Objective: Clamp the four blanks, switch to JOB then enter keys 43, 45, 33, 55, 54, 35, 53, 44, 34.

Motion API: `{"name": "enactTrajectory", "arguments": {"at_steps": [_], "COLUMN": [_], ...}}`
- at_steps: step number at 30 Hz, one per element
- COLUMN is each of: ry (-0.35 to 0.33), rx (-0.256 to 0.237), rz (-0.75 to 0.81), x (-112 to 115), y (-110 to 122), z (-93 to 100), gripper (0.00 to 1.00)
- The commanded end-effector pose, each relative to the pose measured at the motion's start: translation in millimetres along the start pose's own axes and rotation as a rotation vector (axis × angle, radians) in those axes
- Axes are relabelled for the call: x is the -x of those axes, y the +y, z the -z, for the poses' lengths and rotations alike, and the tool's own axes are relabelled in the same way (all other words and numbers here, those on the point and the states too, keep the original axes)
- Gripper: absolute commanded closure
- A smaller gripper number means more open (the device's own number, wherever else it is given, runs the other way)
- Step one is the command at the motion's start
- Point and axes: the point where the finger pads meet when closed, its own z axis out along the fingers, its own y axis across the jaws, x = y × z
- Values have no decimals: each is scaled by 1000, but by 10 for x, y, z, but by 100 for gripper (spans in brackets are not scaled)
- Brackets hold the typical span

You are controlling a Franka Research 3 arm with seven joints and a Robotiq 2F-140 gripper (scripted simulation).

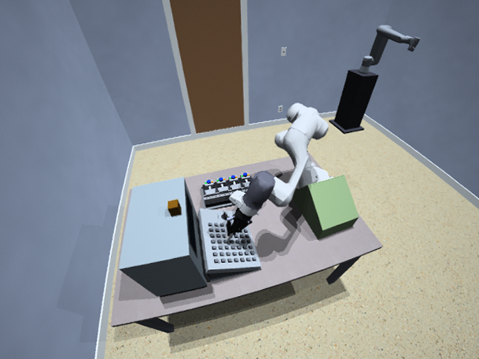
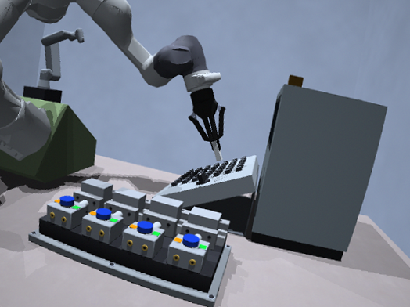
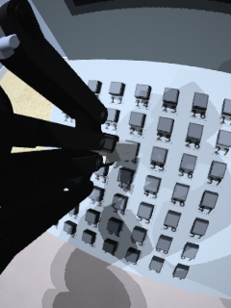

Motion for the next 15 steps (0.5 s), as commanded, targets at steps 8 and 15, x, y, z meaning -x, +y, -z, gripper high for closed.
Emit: {"name": "enactTrajectory", "arguments": {"at_steps": [8,15], "ry": [-1,-1], "rx": [-4,-4], "rz": [12,12], "x": [12,12], "y": [1,1], "z": [-128,-129], "gripper": [100,100]}}
